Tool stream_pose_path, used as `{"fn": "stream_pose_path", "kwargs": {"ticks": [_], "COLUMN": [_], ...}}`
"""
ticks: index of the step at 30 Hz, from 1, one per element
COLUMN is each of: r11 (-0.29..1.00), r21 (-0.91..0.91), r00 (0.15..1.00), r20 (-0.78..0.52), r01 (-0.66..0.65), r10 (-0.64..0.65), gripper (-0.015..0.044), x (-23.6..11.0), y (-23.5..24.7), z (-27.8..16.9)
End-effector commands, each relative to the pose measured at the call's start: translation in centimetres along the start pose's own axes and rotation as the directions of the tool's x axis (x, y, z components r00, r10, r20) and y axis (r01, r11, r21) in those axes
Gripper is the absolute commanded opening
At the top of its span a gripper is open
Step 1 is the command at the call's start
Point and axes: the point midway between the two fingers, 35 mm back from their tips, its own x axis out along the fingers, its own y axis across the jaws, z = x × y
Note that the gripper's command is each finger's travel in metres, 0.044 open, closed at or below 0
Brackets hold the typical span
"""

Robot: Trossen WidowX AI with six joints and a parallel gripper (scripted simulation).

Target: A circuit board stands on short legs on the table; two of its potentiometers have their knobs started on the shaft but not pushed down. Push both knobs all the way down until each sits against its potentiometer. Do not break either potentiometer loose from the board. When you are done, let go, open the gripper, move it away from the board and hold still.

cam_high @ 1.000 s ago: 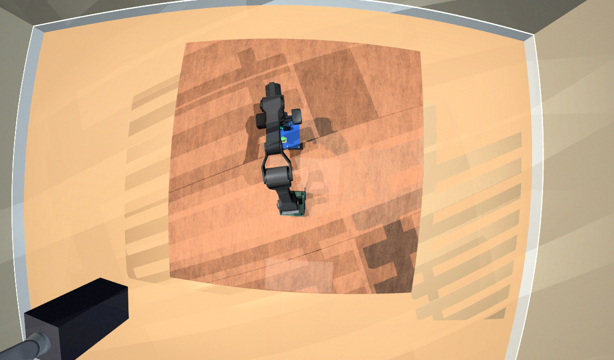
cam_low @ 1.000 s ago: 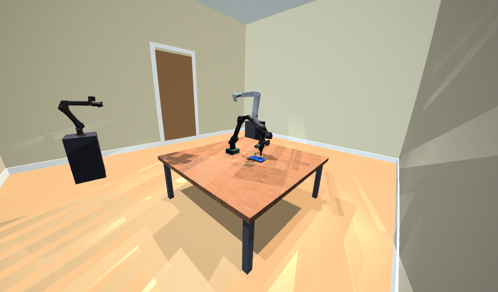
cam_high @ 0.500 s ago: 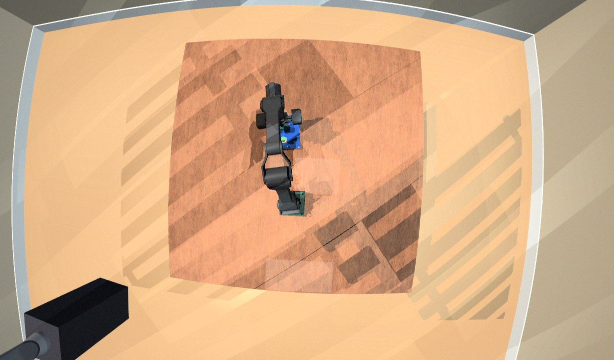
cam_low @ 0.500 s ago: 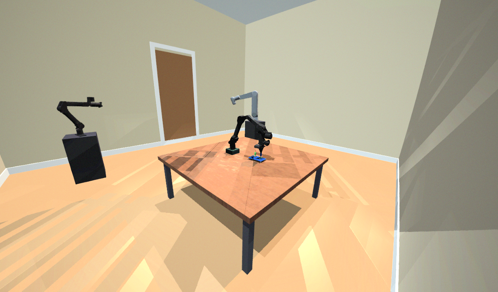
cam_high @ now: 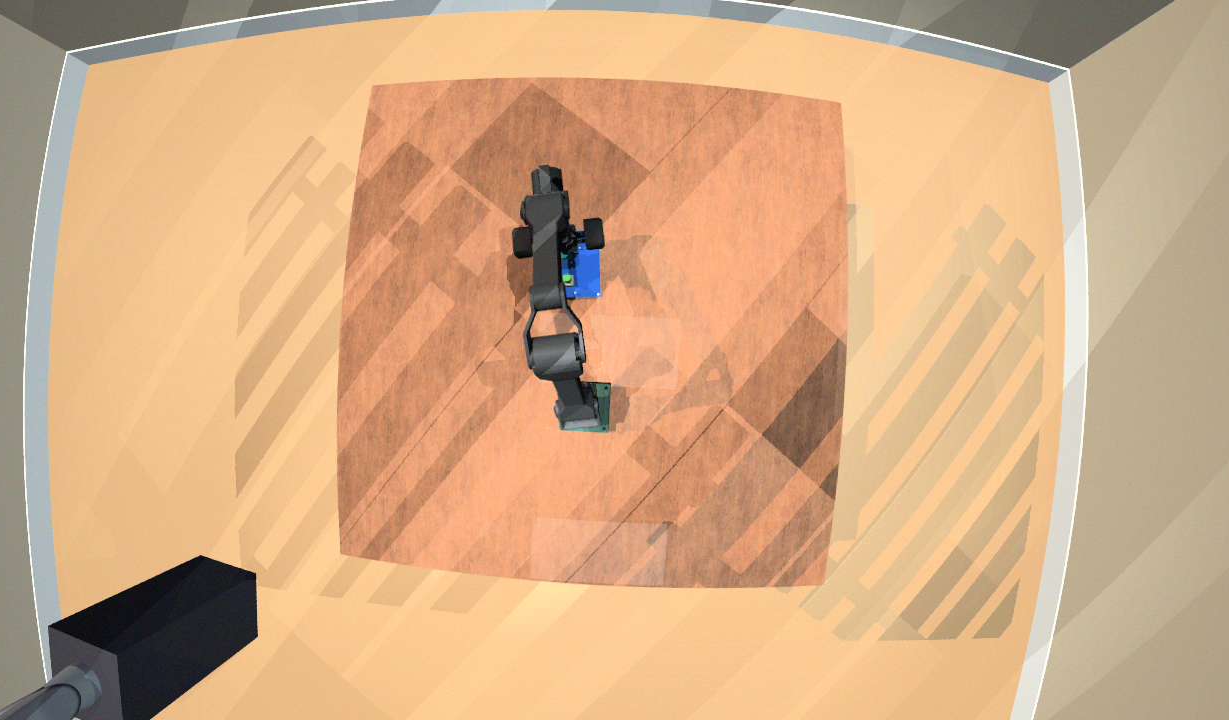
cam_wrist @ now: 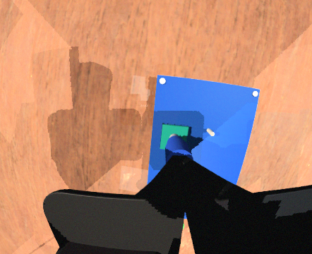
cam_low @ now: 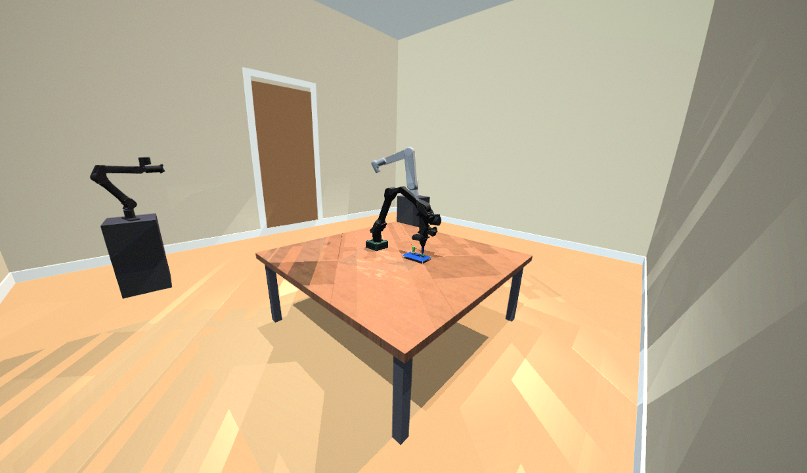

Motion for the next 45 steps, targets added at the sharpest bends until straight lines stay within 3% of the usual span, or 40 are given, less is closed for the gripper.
{"fn": "stream_pose_path", "kwargs": {"ticks": [1,45], "r11": [1.0,1.0], "r21": [-0.003,-0.003], "r00": [1.0,1.0], "r20": [-0.006,-0.006], "r01": [0.004,0.004], "r10": [-0.004,-0.004], "gripper": [0.0,0.0], "x": [0.74,1.45], "y": [-0.09,-0.1], "z": [0.08,0.07]}}
